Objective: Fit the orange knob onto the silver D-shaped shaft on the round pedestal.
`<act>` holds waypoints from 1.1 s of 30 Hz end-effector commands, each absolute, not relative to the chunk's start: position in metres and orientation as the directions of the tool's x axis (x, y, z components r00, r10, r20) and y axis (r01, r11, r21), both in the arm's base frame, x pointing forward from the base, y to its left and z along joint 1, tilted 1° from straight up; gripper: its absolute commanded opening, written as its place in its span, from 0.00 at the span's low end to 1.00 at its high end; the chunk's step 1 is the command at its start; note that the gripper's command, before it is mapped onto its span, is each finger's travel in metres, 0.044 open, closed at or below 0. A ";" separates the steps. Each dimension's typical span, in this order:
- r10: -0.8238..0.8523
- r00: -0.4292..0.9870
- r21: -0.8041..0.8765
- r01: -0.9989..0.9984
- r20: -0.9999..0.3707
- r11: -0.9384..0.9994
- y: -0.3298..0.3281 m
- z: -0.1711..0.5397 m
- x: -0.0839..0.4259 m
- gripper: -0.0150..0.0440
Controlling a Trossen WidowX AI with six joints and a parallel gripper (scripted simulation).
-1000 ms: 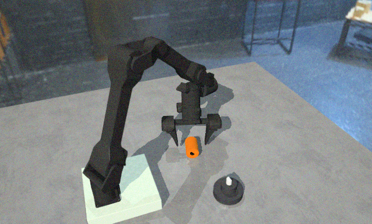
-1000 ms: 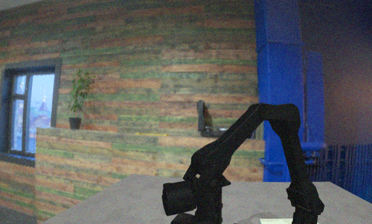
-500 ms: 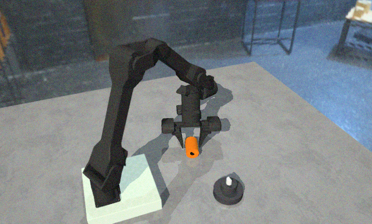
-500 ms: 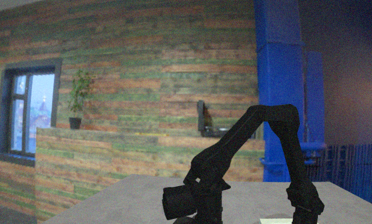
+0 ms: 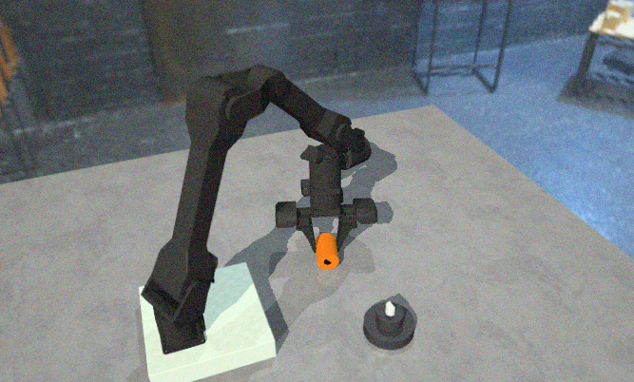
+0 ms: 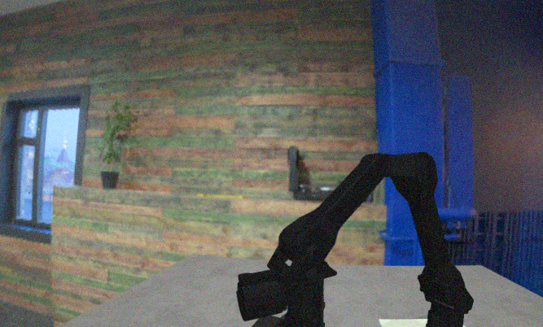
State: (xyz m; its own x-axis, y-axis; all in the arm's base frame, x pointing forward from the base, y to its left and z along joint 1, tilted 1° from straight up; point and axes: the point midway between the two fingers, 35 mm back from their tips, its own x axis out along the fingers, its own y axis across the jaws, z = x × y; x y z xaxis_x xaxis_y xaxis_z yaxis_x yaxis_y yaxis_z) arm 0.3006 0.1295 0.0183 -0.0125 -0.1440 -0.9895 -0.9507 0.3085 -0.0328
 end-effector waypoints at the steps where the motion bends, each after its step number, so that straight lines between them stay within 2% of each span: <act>1: -0.143 -0.010 -0.035 -0.952 -0.990 0.305 0.129 0.018 0.301 0.56; 17: 0.115 0.071 -0.032 -0.951 -0.991 0.308 0.115 0.028 0.296 0.56; 33: 0.367 0.149 -0.032 -0.951 -0.918 0.307 0.099 0.034 0.291 0.56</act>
State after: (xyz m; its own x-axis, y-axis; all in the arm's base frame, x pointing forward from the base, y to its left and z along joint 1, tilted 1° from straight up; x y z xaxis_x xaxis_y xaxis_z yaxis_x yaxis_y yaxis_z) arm 0.2925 0.1014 0.0327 0.1353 0.3256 -0.9358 -0.9503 0.3101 -0.0295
